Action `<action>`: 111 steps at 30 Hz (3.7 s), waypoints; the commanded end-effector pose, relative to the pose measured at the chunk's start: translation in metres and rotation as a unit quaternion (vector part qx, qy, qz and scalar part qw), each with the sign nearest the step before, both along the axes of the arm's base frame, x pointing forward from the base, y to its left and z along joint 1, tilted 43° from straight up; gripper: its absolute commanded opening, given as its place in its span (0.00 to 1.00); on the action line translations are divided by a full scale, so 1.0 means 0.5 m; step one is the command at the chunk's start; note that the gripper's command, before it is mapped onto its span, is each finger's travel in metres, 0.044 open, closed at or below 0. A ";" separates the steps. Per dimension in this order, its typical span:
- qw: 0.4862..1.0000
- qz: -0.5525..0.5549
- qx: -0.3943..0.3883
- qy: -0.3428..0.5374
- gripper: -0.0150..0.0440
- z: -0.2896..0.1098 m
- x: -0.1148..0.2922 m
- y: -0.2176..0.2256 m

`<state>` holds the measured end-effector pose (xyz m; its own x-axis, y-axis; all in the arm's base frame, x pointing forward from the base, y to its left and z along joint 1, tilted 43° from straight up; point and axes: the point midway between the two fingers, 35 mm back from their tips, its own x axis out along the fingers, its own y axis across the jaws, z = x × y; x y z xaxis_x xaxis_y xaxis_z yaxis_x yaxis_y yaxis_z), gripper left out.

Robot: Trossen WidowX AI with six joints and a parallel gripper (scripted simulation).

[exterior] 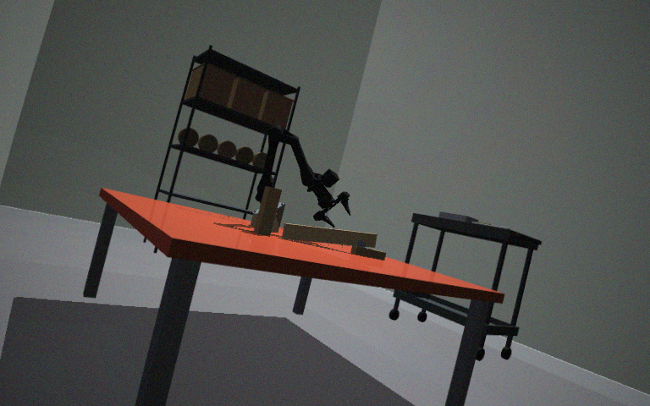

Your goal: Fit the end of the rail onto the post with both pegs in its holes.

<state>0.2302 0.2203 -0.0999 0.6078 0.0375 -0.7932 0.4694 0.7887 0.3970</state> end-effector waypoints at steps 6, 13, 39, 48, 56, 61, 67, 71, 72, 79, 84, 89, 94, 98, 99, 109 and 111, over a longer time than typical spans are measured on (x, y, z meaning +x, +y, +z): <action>0.862 0.298 -0.393 0.119 1.00 0.067 0.135 -0.110; 0.777 0.388 -0.461 0.184 1.00 0.103 0.161 -0.159; 0.308 0.719 -0.485 0.391 1.00 0.277 0.210 -0.339; 0.308 0.719 -0.485 0.391 1.00 0.277 0.210 -0.339; 0.308 0.719 -0.485 0.391 1.00 0.266 0.213 -0.348; 0.308 0.719 -0.485 0.391 1.00 0.253 0.216 -0.358; 0.308 0.719 -0.485 0.390 1.00 0.239 0.220 -0.370; 0.308 0.719 -0.485 0.390 1.00 0.229 0.222 -0.379; 0.308 0.719 -0.485 0.391 1.00 0.227 0.222 -0.381; 0.308 0.719 -0.485 0.391 1.00 0.211 0.225 -0.396; 0.308 0.719 -0.485 0.391 1.00 0.199 0.226 -0.407; 0.308 0.719 -0.486 0.391 1.00 0.188 0.227 -0.418; 0.308 0.718 -0.486 0.392 1.00 0.177 0.227 -0.429; 0.308 0.718 -0.486 0.392 0.96 0.174 0.227 -0.433; 0.308 0.718 -0.486 0.392 0.91 0.174 0.227 -0.433; 0.308 0.718 -0.486 0.392 0.47 0.174 0.227 -0.433; 0.308 0.718 -0.486 0.392 0.38 0.174 0.227 -0.433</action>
<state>0.3437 0.0045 -0.0128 0.1245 -0.6633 -0.7379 -0.9890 -0.0235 -0.1457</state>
